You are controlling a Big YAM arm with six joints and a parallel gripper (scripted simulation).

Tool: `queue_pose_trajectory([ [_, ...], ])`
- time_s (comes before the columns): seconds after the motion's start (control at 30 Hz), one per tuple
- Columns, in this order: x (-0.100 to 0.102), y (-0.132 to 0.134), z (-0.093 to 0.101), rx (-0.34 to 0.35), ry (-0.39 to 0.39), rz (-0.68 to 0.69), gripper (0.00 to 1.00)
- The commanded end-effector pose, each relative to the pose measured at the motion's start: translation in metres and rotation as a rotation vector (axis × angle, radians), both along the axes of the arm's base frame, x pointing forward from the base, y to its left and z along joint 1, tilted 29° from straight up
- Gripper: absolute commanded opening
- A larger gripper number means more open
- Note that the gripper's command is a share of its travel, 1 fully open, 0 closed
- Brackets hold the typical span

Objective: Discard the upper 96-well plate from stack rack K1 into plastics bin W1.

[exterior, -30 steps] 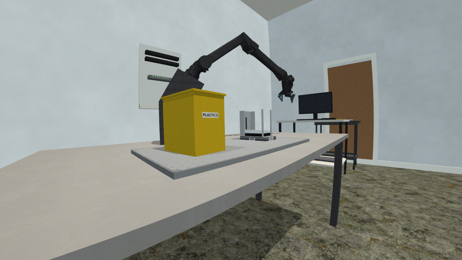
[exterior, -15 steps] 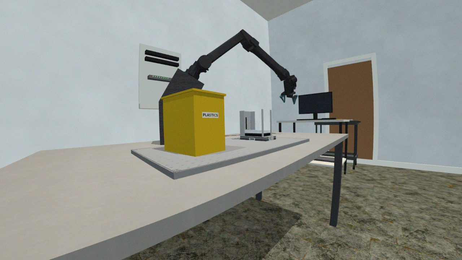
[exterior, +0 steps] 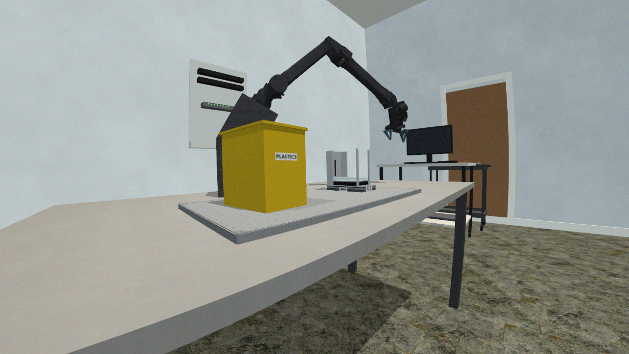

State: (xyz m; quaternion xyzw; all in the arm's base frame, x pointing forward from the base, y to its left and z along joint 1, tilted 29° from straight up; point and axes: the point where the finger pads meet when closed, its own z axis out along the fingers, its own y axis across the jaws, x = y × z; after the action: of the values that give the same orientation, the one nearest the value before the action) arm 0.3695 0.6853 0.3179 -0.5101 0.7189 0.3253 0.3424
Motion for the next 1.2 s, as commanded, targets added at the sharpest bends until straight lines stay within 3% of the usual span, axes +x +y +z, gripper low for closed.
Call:
queue_pose_trajectory([
  [0.0,0.016,-0.022,0.033,0.053,-0.042,-0.013,1.00],
  [0.03,0.018,-0.024,0.031,0.052,-0.042,-0.013,1.00],
  [0.07,0.022,-0.018,0.007,0.025,-0.024,-0.013,1.00],
  [0.17,0.024,-0.039,0.019,0.006,0.046,-0.105,1.00],
  [0.27,0.033,-0.047,0.018,0.031,0.033,-0.100,1.00],
  [0.4,0.037,-0.055,0.014,0.029,0.026,-0.095,1.00],
  [0.5,0.042,-0.071,0.002,-0.017,0.104,-0.182,1.00],
  [0.7,0.057,-0.091,-0.006,0.003,0.077,-0.167,1.00],
  [0.77,0.062,-0.098,-0.017,-0.007,0.078,-0.165,1.00],
  [0.8,0.065,-0.095,-0.038,-0.031,0.095,-0.166,1.00],
  [0.87,0.063,-0.112,-0.020,-0.032,0.142,-0.236,1.00],
  [0.97,0.061,-0.113,-0.023,-0.039,0.161,-0.254,1.00],
  [1.17,0.076,-0.137,-0.031,-0.021,0.131,-0.242,1.00],
])
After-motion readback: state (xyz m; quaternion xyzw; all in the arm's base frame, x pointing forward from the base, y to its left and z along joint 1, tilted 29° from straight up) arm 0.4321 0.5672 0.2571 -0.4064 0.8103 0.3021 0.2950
